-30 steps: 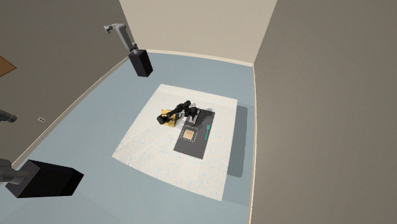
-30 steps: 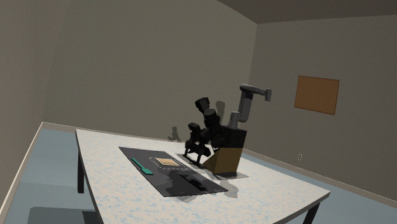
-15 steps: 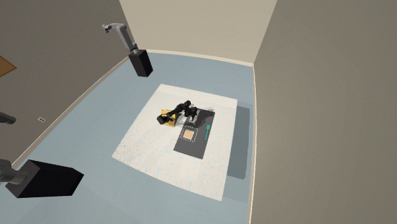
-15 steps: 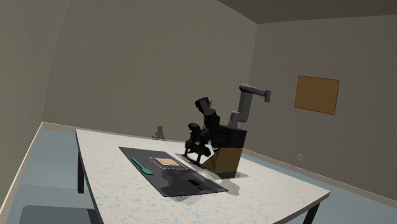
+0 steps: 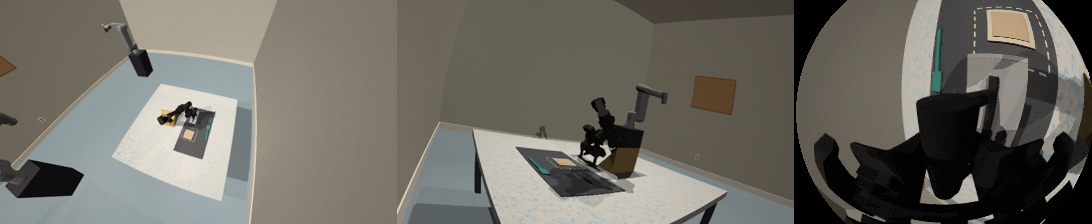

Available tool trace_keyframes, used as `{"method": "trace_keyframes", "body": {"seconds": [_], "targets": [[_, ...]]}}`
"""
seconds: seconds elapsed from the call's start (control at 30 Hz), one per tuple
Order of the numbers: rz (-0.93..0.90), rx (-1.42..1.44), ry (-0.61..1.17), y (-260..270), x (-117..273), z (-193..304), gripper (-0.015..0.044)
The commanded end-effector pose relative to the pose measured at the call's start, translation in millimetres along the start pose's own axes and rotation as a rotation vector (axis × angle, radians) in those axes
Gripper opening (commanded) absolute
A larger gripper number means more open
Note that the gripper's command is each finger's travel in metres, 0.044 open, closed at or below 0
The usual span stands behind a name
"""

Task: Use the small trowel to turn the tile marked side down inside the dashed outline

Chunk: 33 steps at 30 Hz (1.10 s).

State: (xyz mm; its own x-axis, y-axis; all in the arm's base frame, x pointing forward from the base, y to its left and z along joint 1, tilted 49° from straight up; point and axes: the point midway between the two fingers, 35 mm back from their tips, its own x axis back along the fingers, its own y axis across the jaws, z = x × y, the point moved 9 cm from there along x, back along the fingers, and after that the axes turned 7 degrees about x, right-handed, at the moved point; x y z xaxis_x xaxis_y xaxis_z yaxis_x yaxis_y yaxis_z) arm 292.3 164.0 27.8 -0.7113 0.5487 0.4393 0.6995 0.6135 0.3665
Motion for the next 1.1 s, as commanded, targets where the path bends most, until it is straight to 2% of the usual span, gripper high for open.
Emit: {"method": "trace_keyframes", "body": {"seconds": [0.0, 0.57, 1.07], "targets": [[0.028, 0.055, 0.038, 14, -11, -14, 0.0000], [0.175, 0.372, 0.255, 38, -68, -99, 0.0000], [0.196, 0.600, 0.519, 32, -104, -190, 0.0000]]}}
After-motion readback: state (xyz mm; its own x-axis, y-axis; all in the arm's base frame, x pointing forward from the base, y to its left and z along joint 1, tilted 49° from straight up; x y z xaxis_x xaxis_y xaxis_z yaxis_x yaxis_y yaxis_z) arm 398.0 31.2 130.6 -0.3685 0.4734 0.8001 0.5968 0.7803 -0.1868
